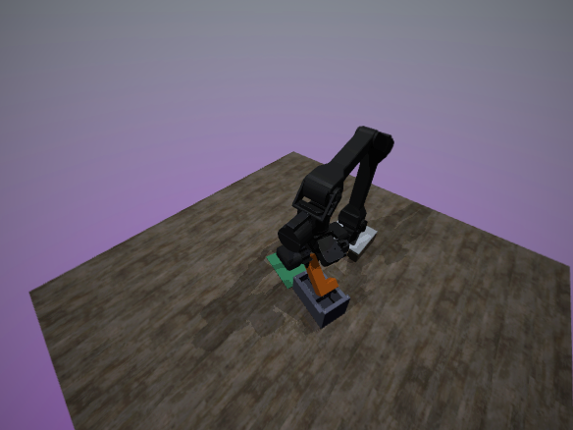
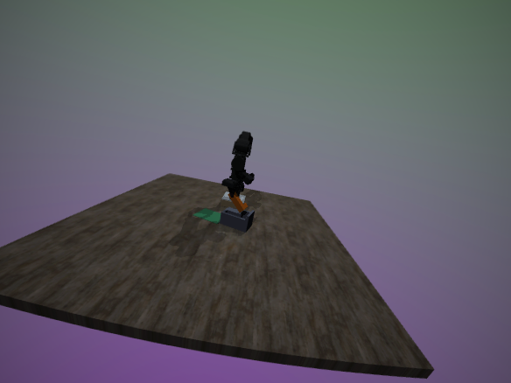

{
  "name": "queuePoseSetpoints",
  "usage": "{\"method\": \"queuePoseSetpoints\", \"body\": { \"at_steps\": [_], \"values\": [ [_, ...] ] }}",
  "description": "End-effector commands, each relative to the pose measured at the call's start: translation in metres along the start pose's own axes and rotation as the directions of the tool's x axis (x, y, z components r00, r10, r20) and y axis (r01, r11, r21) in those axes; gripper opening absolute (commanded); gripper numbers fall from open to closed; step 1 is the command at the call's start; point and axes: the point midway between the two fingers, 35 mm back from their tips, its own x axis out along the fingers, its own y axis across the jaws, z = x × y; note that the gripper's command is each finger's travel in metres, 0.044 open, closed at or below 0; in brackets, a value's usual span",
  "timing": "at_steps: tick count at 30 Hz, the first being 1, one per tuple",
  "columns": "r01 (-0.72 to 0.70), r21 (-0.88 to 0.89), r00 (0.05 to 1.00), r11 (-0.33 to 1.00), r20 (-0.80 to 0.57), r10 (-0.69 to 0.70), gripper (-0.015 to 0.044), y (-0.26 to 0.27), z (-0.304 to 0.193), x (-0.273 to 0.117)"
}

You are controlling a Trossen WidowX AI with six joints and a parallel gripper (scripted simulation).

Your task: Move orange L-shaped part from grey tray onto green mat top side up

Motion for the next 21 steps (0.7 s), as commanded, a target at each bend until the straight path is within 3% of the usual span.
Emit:
{"method": "queuePoseSetpoints", "body": {
  "at_steps": [1,21],
  "values": [
    [0.002,-0.005,1.000,1.000,0.005,-0.002,0.0000,0.001,-0.012,0.000],
    [0.002,-0.005,1.000,1.000,-0.002,-0.002,0.0000,0.007,-0.094,0.001]
  ]
}}
